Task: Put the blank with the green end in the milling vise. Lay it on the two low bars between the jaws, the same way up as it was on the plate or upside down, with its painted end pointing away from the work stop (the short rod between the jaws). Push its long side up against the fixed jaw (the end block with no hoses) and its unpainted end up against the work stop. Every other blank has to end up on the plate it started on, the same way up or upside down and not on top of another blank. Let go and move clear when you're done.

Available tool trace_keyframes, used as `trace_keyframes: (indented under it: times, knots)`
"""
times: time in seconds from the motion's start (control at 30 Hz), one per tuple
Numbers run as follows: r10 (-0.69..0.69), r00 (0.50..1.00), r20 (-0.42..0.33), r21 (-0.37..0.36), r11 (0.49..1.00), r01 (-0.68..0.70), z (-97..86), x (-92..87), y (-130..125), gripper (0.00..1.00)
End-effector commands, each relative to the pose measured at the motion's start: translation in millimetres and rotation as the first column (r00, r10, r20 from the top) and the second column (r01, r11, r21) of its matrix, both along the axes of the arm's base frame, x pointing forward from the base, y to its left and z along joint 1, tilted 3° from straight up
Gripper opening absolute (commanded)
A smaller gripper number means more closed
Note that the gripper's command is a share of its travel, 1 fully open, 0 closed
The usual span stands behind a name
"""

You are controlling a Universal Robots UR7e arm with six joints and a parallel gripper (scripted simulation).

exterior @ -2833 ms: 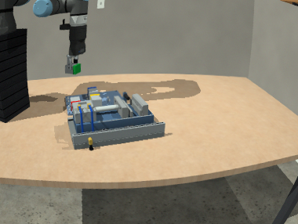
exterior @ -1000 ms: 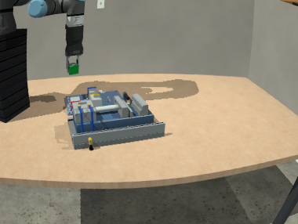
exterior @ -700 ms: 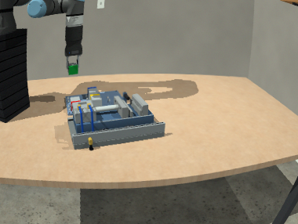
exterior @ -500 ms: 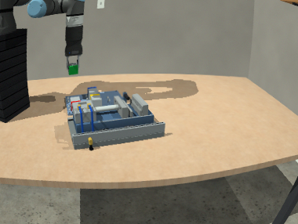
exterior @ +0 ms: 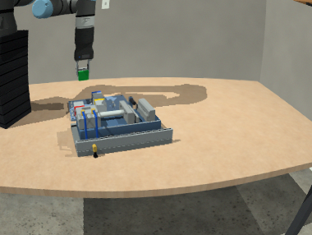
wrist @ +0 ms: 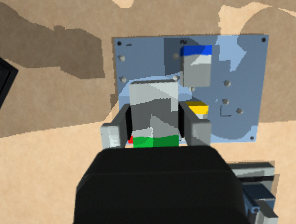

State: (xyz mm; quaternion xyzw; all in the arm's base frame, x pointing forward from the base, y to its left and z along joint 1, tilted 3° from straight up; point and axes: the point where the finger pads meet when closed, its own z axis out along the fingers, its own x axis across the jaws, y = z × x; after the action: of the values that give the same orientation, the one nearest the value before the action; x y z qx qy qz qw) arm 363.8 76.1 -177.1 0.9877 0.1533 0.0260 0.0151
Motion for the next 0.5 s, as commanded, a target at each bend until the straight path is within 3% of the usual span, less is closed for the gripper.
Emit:
trace_keyframes:
  times: [0.0, 0.13, 0.47]
  knots:
    - [0.000, 1.000, 0.001, 0.000, 1.000, 0.000, 0.6, 7.8, -6.7, 0.00]
    - [0.000, 1.000, 0.000, 0.000, 1.000, 0.000, 1.9, 37.4, -33.6, 0.00]
    - [0.000, 1.000, 0.000, 0.000, 1.000, 0.000, 1.9, 37.4, -33.6, 0.00]
